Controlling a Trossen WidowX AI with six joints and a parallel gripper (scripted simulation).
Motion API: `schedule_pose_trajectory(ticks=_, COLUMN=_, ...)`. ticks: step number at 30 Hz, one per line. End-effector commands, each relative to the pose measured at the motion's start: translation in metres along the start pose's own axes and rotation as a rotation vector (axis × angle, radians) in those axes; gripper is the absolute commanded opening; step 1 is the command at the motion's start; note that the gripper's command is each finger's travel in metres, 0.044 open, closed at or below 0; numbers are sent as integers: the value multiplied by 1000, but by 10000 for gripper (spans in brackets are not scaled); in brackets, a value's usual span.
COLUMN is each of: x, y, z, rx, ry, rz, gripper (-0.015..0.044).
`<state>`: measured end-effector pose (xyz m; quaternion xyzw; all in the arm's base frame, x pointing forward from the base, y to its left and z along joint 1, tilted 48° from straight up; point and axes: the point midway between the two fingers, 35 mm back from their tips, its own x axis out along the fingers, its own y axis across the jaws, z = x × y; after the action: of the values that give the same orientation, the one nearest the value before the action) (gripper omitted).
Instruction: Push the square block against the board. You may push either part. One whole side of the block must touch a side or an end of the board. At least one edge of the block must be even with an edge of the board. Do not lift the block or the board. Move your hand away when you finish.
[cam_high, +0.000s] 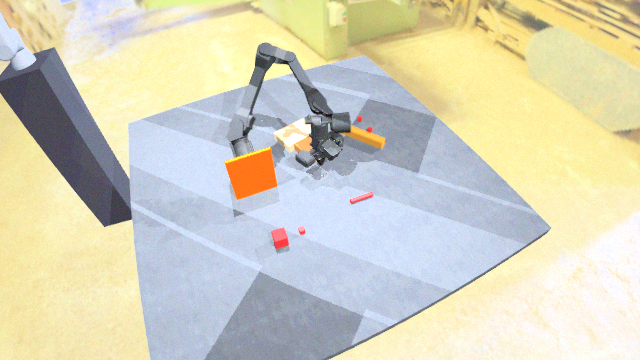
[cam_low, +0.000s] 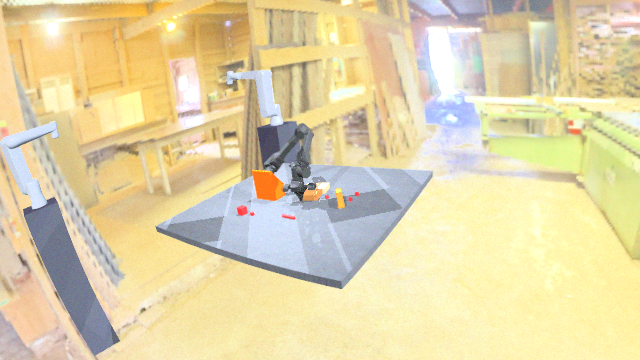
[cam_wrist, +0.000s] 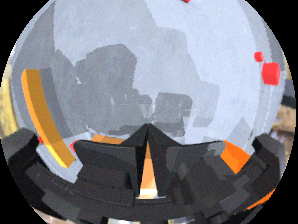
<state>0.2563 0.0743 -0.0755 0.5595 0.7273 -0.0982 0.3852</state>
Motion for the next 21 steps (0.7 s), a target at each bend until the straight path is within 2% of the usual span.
schedule_pose_trajectory(ticks=1, x=1, y=1, z=7, rx=-6, ry=-1, rz=-3, gripper=0)
schedule_pose_trajectory(ticks=15, x=1, y=1, z=29, rx=-7, ry=1, rz=-2, gripper=0)
schedule_pose_trajectory(ticks=21, x=-54, y=0, z=24, rx=-7, ry=-1, rz=-3, gripper=0)
